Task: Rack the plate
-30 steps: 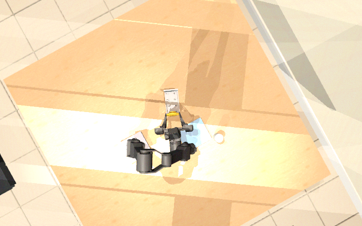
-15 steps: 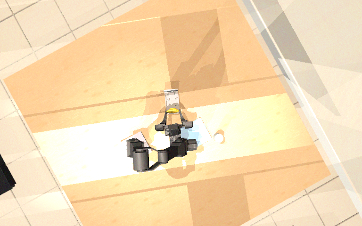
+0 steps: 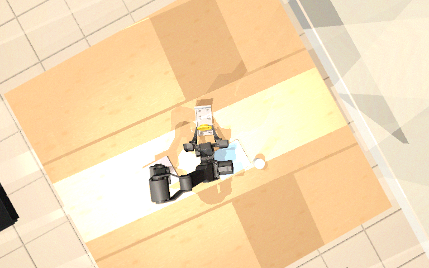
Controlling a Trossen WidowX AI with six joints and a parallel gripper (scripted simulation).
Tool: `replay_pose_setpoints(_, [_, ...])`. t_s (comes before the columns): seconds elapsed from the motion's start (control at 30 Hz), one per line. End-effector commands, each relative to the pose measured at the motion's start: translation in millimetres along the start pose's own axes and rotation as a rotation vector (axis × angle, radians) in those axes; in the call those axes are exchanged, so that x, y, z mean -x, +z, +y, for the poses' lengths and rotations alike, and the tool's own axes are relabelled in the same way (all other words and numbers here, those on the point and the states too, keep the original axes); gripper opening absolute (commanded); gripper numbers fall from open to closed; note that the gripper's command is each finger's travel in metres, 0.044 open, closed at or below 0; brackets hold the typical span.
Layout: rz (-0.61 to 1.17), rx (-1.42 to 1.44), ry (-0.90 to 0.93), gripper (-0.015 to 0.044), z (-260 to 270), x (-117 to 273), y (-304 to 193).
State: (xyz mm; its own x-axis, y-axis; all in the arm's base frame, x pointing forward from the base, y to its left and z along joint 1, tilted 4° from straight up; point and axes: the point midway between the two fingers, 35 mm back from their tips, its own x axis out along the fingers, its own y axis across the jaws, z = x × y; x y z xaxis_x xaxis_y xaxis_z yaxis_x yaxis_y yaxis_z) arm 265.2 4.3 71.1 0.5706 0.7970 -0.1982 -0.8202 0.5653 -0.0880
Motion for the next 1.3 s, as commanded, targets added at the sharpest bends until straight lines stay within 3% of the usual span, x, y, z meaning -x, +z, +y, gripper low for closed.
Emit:
replay_pose_setpoints(0.0, [0.000,0.002,0.000,0.0000,0.7,-2.6,2.9])
replay_pose_setpoints(0.23, [0.000,-0.002,0.001,0.0000,1.0,-6.9,-18.2])
replay_pose_setpoints(0.7, [0.000,0.012,-0.002,0.0000,-1.2,-5.7,-13.2])
replay_pose_setpoints(1.2, [0.000,0.006,-0.001,0.0394,-0.5,-6.0,-14.5])
replay_pose_setpoints(1.27, [0.000,0.006,-0.001,0.0400,-0.5,-6.0,-14.5])
